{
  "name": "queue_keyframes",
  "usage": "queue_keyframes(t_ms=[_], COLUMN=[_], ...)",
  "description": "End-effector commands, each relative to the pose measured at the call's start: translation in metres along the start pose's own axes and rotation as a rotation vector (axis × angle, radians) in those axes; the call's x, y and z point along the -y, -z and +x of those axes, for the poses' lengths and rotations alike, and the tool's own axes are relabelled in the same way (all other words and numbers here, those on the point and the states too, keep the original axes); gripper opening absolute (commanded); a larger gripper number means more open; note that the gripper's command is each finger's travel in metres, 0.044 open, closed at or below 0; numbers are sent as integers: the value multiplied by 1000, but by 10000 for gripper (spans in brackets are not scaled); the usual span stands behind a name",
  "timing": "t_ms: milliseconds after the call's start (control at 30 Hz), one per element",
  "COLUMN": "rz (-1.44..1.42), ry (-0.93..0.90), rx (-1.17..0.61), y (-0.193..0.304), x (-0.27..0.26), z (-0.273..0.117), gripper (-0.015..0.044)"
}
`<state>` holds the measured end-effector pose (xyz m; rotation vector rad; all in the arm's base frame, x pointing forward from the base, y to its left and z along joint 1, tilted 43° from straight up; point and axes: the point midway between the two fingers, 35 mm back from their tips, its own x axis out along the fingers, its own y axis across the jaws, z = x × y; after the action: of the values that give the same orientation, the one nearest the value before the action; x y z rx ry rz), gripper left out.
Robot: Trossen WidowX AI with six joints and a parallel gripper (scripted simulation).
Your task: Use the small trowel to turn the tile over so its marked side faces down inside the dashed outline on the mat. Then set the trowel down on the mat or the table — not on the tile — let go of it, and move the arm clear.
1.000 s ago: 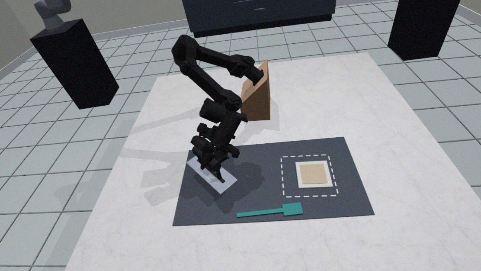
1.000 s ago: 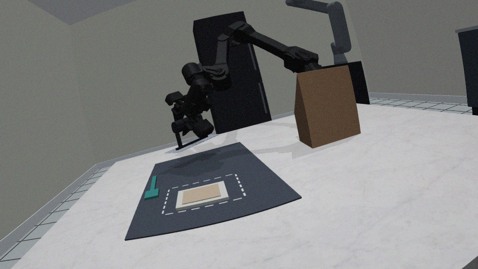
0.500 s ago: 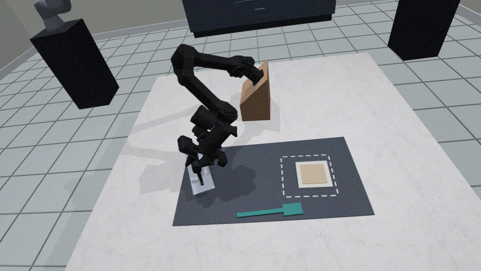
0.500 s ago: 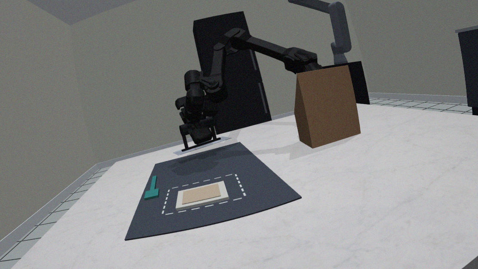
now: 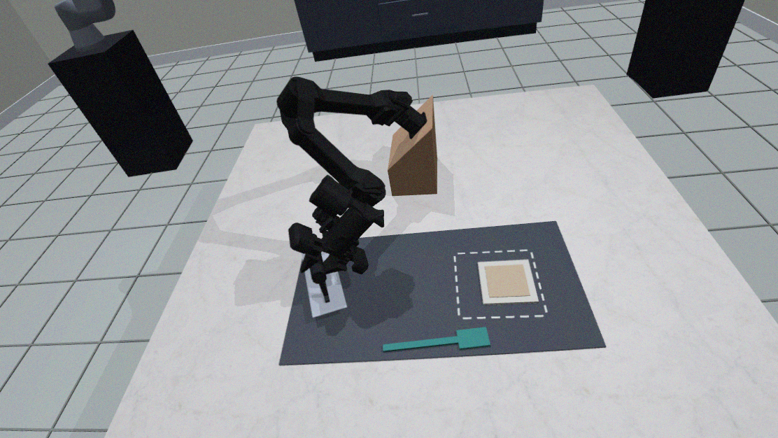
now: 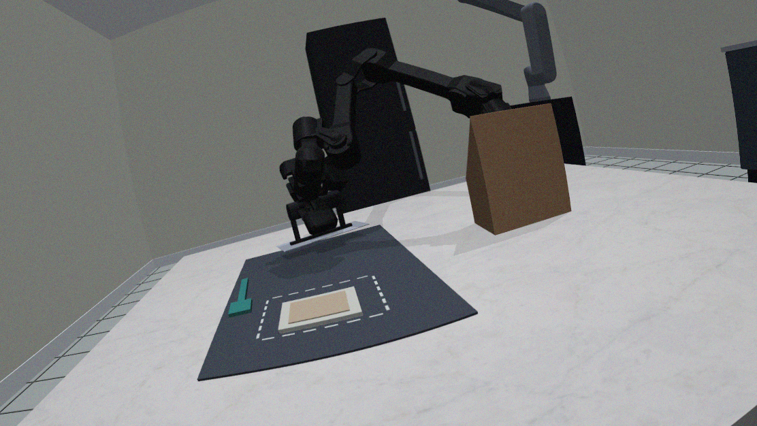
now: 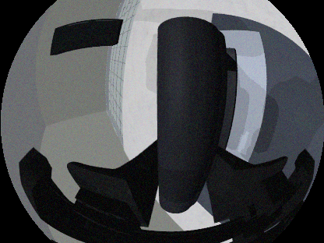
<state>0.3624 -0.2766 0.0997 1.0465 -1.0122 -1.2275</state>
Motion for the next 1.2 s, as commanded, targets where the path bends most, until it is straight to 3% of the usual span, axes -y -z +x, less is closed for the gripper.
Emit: queue_keyframes(t_ms=[0, 433, 800, 1167], rz=[13, 14, 14, 14], ry=[-8, -9, -9, -9], rx=[-11, -11, -11, -10], y=[3, 3, 3, 4], x=[2, 16, 16, 16], z=[2, 14, 14, 11], gripper=[0, 0, 289, 300])
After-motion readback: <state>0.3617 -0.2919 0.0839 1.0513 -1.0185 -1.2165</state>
